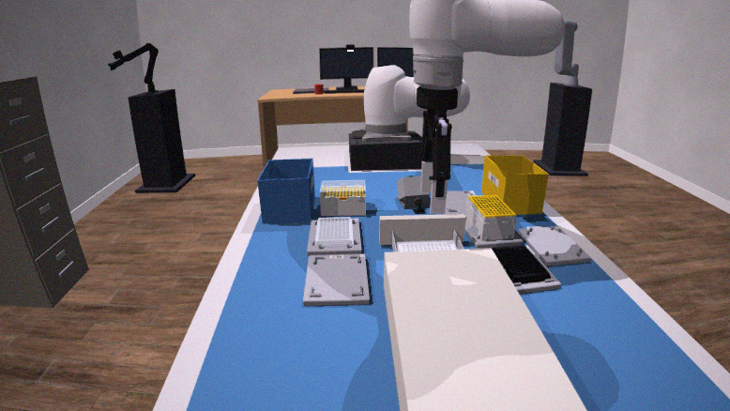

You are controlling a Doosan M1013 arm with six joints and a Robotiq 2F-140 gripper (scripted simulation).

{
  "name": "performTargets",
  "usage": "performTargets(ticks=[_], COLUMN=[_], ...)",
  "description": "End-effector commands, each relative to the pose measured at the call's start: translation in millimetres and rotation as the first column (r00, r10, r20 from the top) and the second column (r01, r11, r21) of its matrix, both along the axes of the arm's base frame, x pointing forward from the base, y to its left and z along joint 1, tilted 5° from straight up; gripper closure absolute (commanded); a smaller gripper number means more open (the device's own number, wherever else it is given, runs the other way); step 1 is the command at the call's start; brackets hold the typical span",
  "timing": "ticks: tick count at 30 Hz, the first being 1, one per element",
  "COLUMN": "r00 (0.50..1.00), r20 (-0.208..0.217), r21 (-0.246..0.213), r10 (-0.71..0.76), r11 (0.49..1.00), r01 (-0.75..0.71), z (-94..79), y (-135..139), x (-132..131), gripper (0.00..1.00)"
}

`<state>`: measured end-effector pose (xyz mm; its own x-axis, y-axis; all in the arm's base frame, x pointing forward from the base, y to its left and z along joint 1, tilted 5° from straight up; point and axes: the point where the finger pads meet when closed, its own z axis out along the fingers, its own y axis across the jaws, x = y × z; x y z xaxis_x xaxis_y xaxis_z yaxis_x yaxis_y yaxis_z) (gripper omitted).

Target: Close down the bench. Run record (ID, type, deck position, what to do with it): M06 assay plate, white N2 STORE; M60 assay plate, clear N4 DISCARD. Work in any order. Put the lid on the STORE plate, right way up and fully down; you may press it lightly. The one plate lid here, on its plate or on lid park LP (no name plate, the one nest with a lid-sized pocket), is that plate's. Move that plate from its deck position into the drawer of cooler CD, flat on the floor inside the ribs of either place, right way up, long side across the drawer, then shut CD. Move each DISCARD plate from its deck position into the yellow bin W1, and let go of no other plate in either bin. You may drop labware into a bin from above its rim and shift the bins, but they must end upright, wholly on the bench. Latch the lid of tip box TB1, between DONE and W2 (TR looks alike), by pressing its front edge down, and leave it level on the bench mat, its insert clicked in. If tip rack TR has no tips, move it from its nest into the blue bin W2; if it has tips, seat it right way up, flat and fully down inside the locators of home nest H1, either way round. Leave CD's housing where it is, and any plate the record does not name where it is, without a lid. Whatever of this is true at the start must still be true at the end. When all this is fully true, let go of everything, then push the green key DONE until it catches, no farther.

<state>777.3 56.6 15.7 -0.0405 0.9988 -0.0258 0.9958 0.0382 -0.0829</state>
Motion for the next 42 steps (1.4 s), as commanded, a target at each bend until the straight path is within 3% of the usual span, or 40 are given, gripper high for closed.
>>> performTargets(ticks=[1, 36, 42], r00=[1.0, 1.0, 1.0], r20=[0.0, 0.0, 0.0], r21=[0.0, 0.0, 0.0], r10=[0.0, 0.0, 0.0], r11=[1.0, 1.0, 1.0], r01=[0.0, 0.0, 0.0], z=[0.7, 0.7, -2.2], y=[0.0, 0.0, -0.8], x=[0.0, 0.0, -19.1], gripper=[0.34, 0.34, 0.36])
